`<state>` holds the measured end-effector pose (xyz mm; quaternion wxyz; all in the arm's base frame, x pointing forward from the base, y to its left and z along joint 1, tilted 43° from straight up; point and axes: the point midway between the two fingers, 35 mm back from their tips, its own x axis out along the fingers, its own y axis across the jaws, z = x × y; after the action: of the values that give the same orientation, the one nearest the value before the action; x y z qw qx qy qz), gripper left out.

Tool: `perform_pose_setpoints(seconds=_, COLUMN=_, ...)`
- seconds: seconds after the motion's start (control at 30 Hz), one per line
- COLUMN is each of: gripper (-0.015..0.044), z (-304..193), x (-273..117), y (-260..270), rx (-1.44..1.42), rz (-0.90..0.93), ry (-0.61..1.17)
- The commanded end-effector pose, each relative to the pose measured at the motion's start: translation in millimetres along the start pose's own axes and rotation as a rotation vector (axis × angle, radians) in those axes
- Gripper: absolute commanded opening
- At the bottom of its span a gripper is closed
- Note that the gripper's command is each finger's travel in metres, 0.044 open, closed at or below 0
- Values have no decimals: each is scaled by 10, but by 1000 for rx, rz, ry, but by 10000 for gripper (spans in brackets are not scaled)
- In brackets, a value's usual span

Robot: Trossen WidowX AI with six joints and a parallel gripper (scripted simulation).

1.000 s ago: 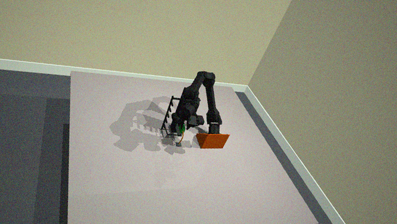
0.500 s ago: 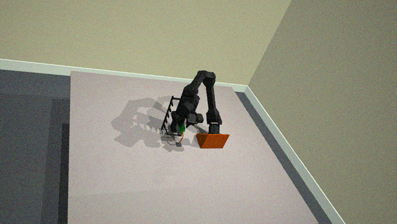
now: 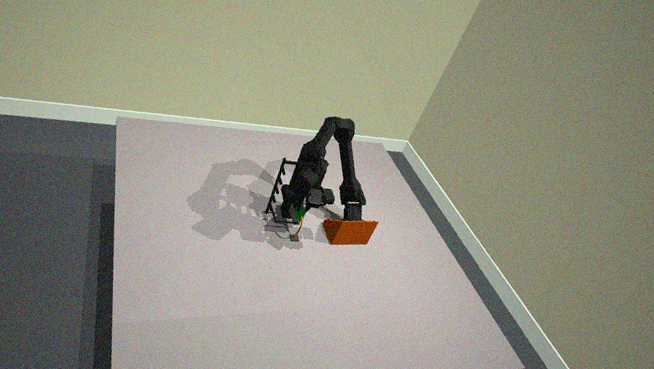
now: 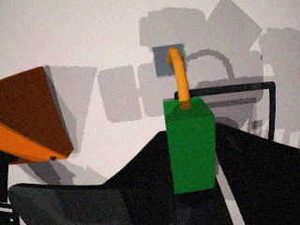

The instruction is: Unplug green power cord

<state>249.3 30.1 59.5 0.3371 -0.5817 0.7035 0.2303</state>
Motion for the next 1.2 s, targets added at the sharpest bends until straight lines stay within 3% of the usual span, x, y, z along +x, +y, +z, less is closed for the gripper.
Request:
perform_pose_setpoints(seconds=0.0, gripper=41, z=0, x=-3, y=3, rx=-1, rz=2, ry=0)
perform_pose_setpoints(seconds=0.13, gripper=0, z=3, x=-3, y=3, rx=-1, rz=2, ry=0)
perform_pose_setpoints(seconds=0.93, gripper=0, z=354, x=-32, y=-19, rx=-2, rz=0, ry=-4)
perform_pose_setpoints(seconds=1.17, gripper=184, z=259, x=13, y=-21, rx=-3, rz=-1, ry=0)
